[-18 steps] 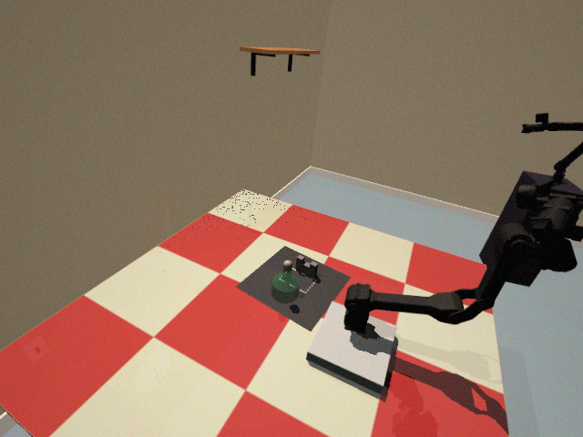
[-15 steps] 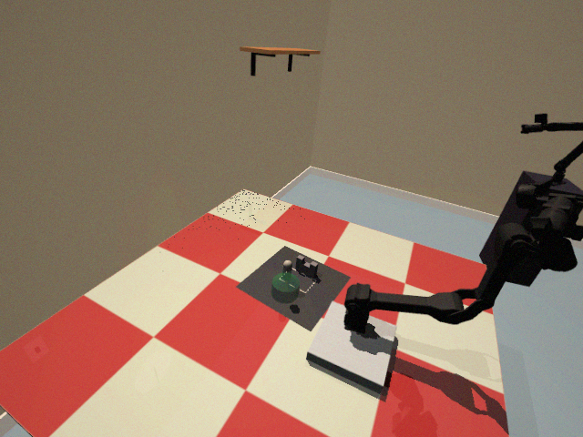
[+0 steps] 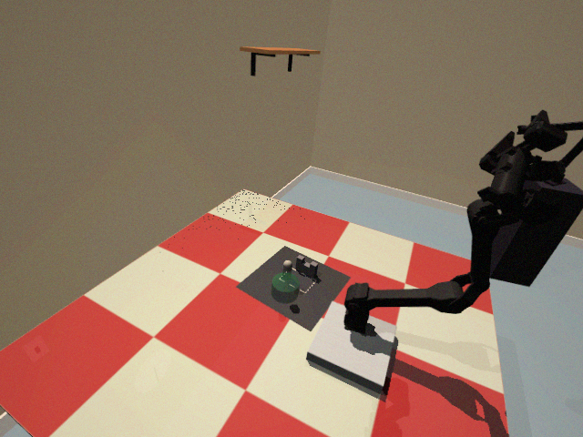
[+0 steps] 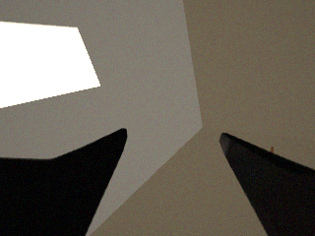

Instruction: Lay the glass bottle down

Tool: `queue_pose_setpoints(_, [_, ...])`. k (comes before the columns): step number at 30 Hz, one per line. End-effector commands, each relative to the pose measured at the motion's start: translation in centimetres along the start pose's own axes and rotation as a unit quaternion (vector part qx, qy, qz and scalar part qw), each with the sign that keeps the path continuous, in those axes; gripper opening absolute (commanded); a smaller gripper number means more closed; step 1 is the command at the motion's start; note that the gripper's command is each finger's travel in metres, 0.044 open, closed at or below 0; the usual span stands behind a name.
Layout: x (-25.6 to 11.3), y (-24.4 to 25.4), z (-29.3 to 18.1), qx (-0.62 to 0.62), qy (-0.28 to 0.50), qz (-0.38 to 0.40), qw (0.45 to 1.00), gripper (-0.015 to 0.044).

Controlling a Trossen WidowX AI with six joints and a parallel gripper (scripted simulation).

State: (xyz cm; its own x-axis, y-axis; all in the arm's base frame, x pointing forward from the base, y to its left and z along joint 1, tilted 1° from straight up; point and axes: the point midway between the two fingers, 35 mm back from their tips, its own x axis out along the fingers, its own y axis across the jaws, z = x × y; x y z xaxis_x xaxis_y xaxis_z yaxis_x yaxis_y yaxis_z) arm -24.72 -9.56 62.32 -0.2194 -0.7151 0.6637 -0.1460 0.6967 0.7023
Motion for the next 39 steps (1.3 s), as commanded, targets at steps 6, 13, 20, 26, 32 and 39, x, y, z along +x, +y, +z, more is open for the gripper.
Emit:
queue_pose_setpoints(6, [-1.5, 0.4, -14.4, -0.247, 0.152, 0.073, 0.954, 0.044])
queue_pose_setpoints(13, [-5.3, -1.7, -24.9, -0.396, 0.271, 0.148, 0.865, 0.044])
queue_pose_setpoints(20, [-10.1, -5.7, -33.4, -0.505, 0.372, 0.211, 0.75, 0.044])
queue_pose_setpoints(26, [-16.2, -11.0, -39.8, -0.592, 0.464, 0.288, 0.592, 0.044])
queue_pose_setpoints(32, [-23.4, -17.4, -43.6, -0.636, 0.547, 0.368, 0.402, 0.044])
queue_pose_setpoints(39, [-32.5, -25.0, -44.1, -0.61, 0.622, 0.462, 0.163, 0.044])
